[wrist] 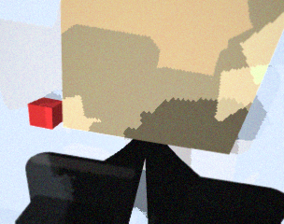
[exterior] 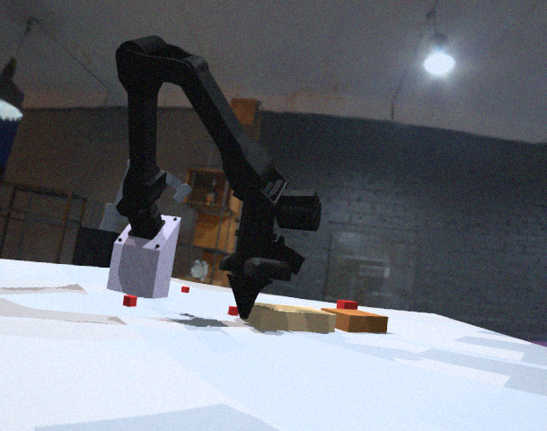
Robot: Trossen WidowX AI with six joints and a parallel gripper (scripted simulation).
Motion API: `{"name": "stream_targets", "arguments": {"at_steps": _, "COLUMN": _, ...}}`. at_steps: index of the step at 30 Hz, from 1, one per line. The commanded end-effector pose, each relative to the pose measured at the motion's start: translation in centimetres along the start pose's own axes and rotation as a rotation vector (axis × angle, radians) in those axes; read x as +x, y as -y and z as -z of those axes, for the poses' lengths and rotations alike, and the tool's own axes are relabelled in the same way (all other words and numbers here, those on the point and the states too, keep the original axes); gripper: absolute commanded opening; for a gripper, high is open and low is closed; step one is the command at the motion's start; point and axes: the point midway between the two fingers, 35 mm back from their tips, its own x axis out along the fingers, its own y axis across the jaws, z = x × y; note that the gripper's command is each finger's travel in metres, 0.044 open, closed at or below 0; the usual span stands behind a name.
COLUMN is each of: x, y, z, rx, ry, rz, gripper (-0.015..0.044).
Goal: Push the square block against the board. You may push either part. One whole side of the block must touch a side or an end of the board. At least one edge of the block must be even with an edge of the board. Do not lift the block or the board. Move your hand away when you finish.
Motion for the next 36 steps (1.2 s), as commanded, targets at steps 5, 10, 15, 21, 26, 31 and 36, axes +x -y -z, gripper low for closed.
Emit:
{"name": "stream_targets", "arguments": {"at_steps": 5, "x": 0.2, "y": 0.0, "z": -1.0, "rx": 0.004, "ry": -0.002, "rz": -0.002, "gripper": 0.0000}}
{"name": "stream_targets", "arguments": {"at_steps": 10, "x": 0.2, "y": -0.1, "z": -1.4, "rx": 0.004, "ry": -0.002, "rz": -0.002, "gripper": 0.0000}}
{"name": "stream_targets", "arguments": {"at_steps": 15, "x": 0.2, "y": -0.1, "z": -1.8, "rx": 0.004, "ry": -0.002, "rz": -0.002, "gripper": 0.0000}}
{"name": "stream_targets", "arguments": {"at_steps": 21, "x": 0.2, "y": -0.1, "z": -1.9, "rx": 0.004, "ry": -0.002, "rz": -0.001, "gripper": 0.0000}}
{"name": "stream_targets", "arguments": {"at_steps": 26, "x": 0.2, "y": -0.1, "z": -1.1, "rx": 0.004, "ry": -0.002, "rz": -0.002, "gripper": 0.0000}}
{"name": "stream_targets", "arguments": {"at_steps": 31, "x": 0.2, "y": 0.0, "z": -0.3, "rx": 0.004, "ry": -0.002, "rz": -0.002, "gripper": 0.0000}}
{"name": "stream_targets", "arguments": {"at_steps": 36, "x": 0.2, "y": 0.0, "z": 0.5, "rx": 0.003, "ry": -0.002, "rz": -0.002, "gripper": 0.0000}}
